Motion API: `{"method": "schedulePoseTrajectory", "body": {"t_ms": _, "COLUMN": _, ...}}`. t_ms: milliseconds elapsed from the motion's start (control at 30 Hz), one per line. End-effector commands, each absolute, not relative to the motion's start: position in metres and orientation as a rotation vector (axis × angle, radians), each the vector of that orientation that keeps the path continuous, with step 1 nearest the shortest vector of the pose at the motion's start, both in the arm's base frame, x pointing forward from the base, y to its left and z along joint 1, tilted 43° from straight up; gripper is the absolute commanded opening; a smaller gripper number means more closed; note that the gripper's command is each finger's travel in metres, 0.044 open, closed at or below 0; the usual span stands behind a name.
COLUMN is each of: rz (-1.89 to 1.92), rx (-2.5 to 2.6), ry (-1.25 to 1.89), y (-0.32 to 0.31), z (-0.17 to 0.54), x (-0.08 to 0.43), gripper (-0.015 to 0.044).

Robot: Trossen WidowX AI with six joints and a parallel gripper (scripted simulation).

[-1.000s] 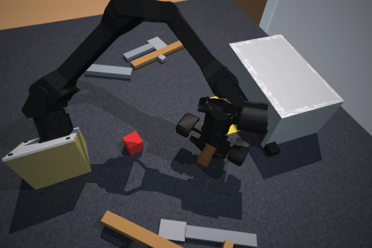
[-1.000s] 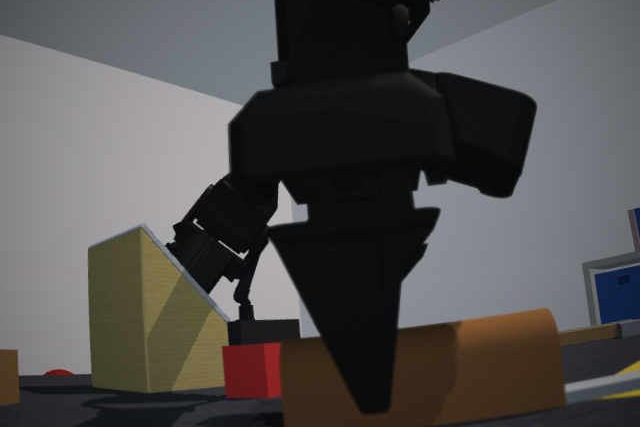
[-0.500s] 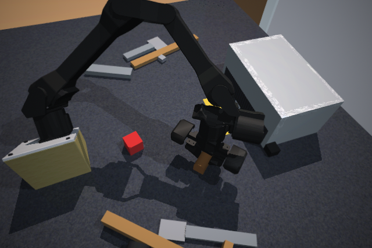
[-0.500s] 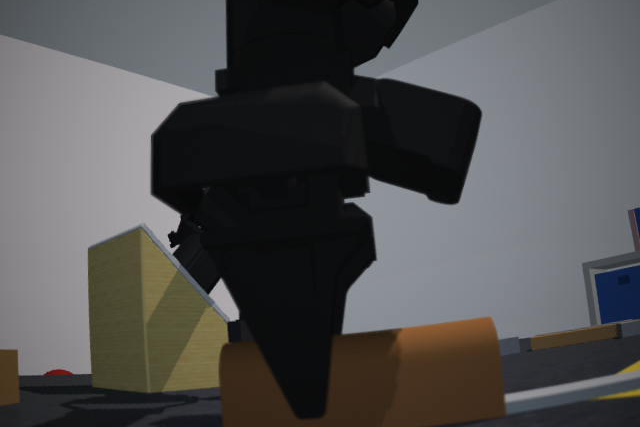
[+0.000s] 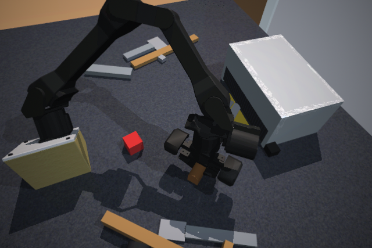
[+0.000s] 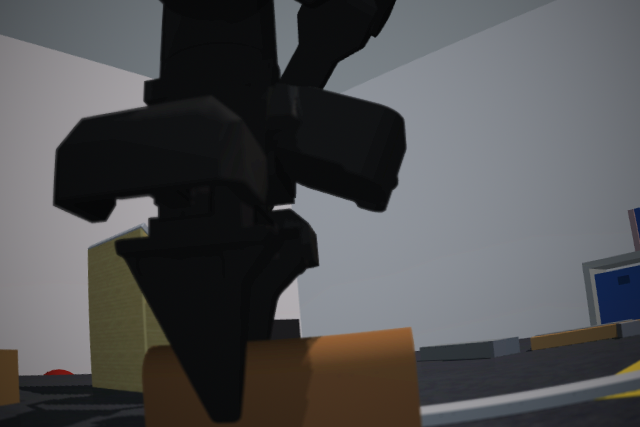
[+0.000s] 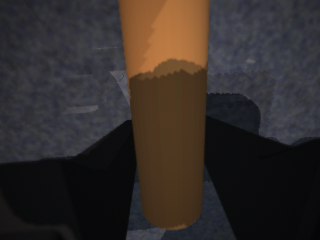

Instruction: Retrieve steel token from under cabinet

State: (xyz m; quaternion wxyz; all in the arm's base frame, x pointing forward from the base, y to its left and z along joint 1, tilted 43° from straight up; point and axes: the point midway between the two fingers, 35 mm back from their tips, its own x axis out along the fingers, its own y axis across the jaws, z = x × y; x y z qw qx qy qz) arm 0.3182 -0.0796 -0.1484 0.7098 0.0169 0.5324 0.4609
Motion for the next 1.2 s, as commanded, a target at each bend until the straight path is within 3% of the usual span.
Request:
{"method": "schedulePoseTrajectory", "body": {"t_ms": 0, "rz": 1.021, "rx": 0.043, "ry": 1.189, "y": -0.085, "z": -0.154, "x": 0.308, "gripper": 0.0000}}
{"method": "schedulePoseTrajectory", "body": {"t_ms": 1167, "rz": 1.020, "rx": 0.039, "ry": 1.191, "y": -0.110, "z": -0.172, "x": 0.275, "gripper": 0.0000}}
